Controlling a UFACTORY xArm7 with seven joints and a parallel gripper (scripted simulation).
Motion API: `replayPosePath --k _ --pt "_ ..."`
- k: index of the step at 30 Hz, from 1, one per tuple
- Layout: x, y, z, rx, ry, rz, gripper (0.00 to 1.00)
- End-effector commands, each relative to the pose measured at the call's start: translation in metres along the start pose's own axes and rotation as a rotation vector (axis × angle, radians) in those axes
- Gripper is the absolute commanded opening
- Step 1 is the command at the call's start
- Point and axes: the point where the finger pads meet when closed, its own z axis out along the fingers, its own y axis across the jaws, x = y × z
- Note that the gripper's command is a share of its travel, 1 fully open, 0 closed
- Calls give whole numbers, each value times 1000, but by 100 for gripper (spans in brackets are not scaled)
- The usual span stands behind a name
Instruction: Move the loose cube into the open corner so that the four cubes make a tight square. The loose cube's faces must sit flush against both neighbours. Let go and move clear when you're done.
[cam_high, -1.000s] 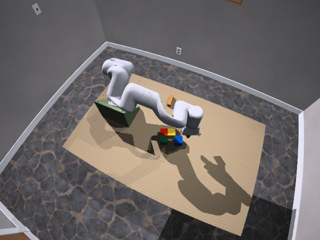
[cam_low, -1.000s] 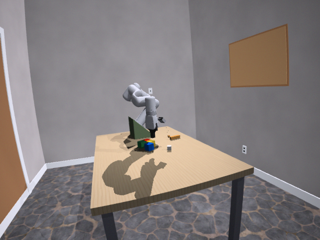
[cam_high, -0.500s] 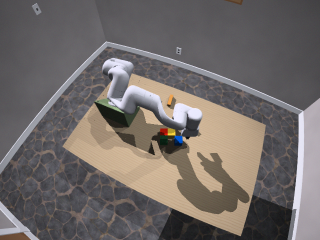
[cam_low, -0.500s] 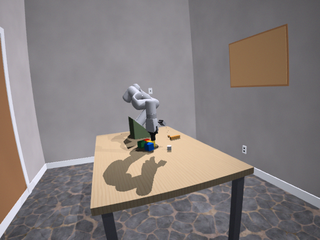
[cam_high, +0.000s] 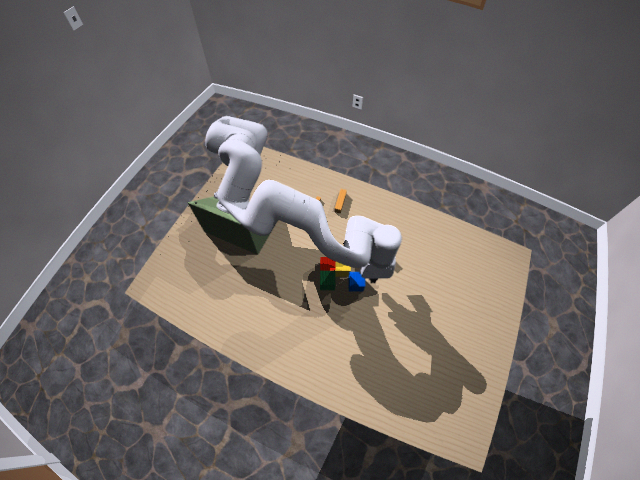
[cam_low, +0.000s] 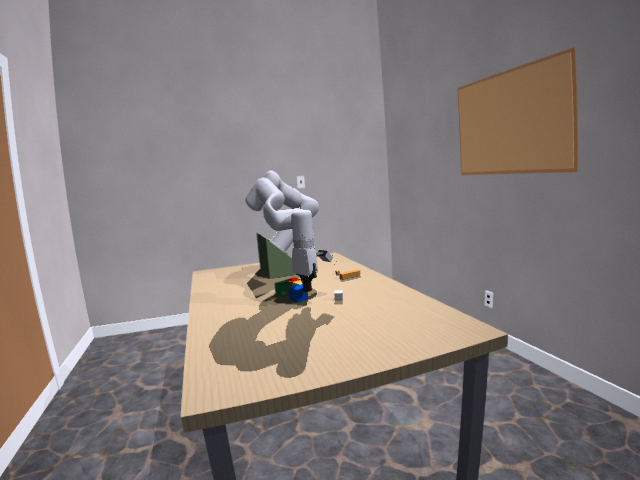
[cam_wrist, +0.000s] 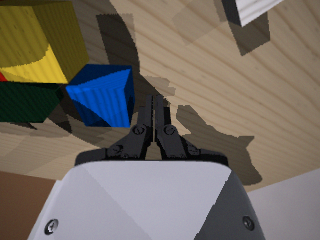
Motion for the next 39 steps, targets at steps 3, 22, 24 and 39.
replayPosePath --k 3,22,24,39 --pt "-2 2 12 -5 -4 1 0" --pt "-2 2 35 -5 -4 1 0" --pt "-2 2 35 -5 -4 1 0" --pt "-2 2 35 -5 -4 1 0"
